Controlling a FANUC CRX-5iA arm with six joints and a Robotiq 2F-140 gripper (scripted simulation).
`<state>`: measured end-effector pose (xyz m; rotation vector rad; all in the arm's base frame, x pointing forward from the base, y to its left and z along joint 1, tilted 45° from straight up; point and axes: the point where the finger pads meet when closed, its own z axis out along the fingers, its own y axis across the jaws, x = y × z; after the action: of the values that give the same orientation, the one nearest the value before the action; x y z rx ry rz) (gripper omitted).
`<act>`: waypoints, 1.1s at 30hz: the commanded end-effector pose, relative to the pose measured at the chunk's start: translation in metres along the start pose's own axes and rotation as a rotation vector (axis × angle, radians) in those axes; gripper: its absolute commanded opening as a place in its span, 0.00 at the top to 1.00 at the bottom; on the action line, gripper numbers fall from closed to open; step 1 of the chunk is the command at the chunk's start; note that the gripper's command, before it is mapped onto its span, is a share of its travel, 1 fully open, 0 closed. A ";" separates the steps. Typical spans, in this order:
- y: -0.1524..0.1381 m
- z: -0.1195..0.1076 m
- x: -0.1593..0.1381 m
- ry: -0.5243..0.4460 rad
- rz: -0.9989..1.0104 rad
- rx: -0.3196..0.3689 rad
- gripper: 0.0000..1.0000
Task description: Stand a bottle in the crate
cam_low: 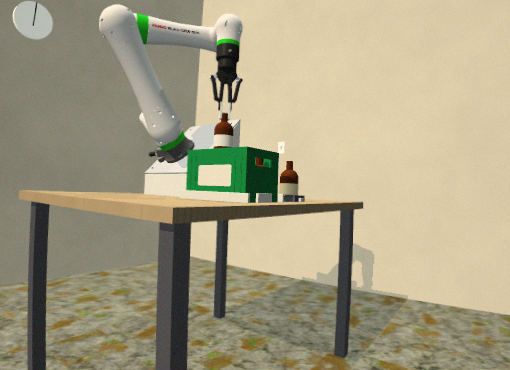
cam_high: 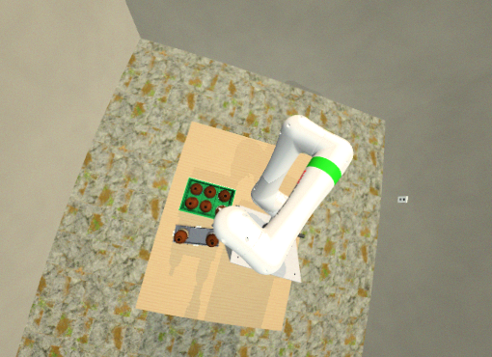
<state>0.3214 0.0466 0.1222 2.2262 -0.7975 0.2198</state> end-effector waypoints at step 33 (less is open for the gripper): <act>0.000 0.029 0.000 0.000 0.000 0.000 1.00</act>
<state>0.3190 0.0266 0.1022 2.2262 -0.7975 0.2199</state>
